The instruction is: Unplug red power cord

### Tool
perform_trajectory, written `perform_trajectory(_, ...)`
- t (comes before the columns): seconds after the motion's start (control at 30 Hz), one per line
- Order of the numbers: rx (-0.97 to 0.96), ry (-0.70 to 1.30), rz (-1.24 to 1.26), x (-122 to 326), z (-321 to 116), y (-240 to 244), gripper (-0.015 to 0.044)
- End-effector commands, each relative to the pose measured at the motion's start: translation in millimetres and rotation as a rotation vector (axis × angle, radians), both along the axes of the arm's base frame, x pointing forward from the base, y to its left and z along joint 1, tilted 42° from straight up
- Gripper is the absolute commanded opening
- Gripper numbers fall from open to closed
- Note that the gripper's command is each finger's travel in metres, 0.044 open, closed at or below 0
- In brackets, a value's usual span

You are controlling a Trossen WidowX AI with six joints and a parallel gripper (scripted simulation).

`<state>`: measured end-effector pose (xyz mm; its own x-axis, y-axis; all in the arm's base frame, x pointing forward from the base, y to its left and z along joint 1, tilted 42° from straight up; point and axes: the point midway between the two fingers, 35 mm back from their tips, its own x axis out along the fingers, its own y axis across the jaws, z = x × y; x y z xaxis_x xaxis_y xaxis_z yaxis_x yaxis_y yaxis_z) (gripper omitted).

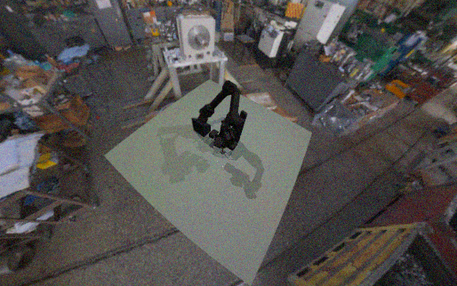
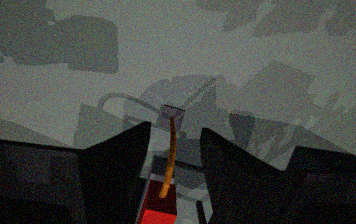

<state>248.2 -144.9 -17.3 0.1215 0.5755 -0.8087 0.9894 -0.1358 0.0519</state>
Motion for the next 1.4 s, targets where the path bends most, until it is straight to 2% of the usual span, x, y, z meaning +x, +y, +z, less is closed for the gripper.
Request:
perform_trajectory(0.0, 0.115, 0.089, -0.139, 0, 25, 23, 0.0160)
perform_trajectory(1.37, 0.117, 0.089, -0.139, 10, 51, 53, 0.0160)
